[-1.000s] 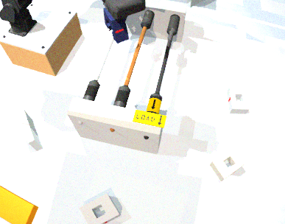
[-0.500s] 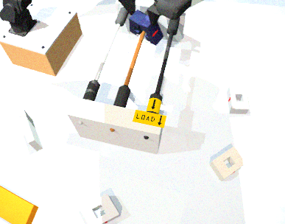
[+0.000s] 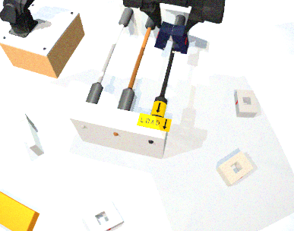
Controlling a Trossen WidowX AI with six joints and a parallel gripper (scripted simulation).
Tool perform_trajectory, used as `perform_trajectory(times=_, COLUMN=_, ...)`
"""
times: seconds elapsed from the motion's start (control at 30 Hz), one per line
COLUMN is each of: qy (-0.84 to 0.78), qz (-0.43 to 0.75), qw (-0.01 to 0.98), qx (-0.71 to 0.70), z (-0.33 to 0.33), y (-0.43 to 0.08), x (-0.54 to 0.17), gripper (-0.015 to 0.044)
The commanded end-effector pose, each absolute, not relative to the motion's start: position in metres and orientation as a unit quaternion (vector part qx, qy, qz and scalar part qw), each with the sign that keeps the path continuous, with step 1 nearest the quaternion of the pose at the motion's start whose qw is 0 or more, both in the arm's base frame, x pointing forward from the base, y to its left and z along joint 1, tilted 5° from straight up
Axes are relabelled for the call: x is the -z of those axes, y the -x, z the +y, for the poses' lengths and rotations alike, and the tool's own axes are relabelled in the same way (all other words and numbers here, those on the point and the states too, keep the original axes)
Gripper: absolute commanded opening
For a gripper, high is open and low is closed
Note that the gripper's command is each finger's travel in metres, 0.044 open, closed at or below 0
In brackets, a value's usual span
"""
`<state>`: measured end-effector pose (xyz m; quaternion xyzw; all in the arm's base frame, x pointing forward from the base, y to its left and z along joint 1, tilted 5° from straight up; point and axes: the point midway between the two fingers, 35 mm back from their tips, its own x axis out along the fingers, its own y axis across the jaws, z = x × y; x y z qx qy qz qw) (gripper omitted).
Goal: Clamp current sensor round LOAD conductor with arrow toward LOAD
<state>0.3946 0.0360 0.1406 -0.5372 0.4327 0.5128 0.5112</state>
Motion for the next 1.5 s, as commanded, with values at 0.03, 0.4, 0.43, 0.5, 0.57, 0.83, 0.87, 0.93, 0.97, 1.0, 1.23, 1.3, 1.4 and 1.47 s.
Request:
perform_trajectory(times=0.03, qy=0.545, qz=0.427, qw=0.502, qx=-0.519, z=0.036, y=-0.399, x=-0.137, gripper=0.0)
perform_trajectory(times=0.4, qy=0.545, qz=0.427, qw=0.502, qx=-0.519, z=0.037, y=-0.401, x=-0.119, gripper=0.0)
perform_trajectory(times=0.43, qy=0.545, qz=0.427, qw=0.502, qx=-0.519, z=0.037, y=-0.401, x=-0.118, gripper=0.0)
perform_trajectory(times=0.5, qy=0.545, qz=0.427, qw=0.502, qx=-0.519, z=0.038, y=-0.402, x=-0.114, gripper=0.0)
perform_trajectory(times=0.57, qy=0.545, qz=0.427, qw=0.502, qx=-0.519, z=0.038, y=-0.402, x=-0.111, gripper=0.0)
perform_trajectory(times=0.83, qy=0.545, qz=0.427, qw=0.502, qx=-0.519, z=0.039, y=-0.403, x=-0.098, gripper=0.0)
perform_trajectory(times=0.87, qy=0.545, qz=0.427, qw=0.502, qx=-0.519, z=0.039, y=-0.403, x=-0.096, gripper=0.0)
perform_trajectory(times=0.93, qy=0.545, qz=0.427, qw=0.502, qx=-0.519, z=0.039, y=-0.403, x=-0.093, gripper=0.0)
perform_trajectory(times=0.97, qy=0.545, qz=0.427, qw=0.502, qx=-0.519, z=0.039, y=-0.403, x=-0.091, gripper=0.0)
perform_trajectory(times=1.0, qy=0.545, qz=0.427, qw=0.502, qx=-0.519, z=0.039, y=-0.403, x=-0.09, gripper=0.0)
perform_trajectory(times=1.23, qy=0.545, qz=0.425, qw=0.504, qx=-0.518, z=0.04, y=-0.403, x=-0.091, gripper=0.0)
perform_trajectory(times=1.3, qy=0.545, qz=0.425, qw=0.504, qx=-0.518, z=0.04, y=-0.403, x=-0.091, gripper=0.0)
perform_trajectory(times=1.4, qy=0.545, qz=0.425, qw=0.504, qx=-0.518, z=0.04, y=-0.403, x=-0.091, gripper=0.0)
perform_trajectory(times=1.47, qy=0.545, qz=0.425, qw=0.504, qx=-0.518, z=0.04, y=-0.403, x=-0.091, gripper=0.0)
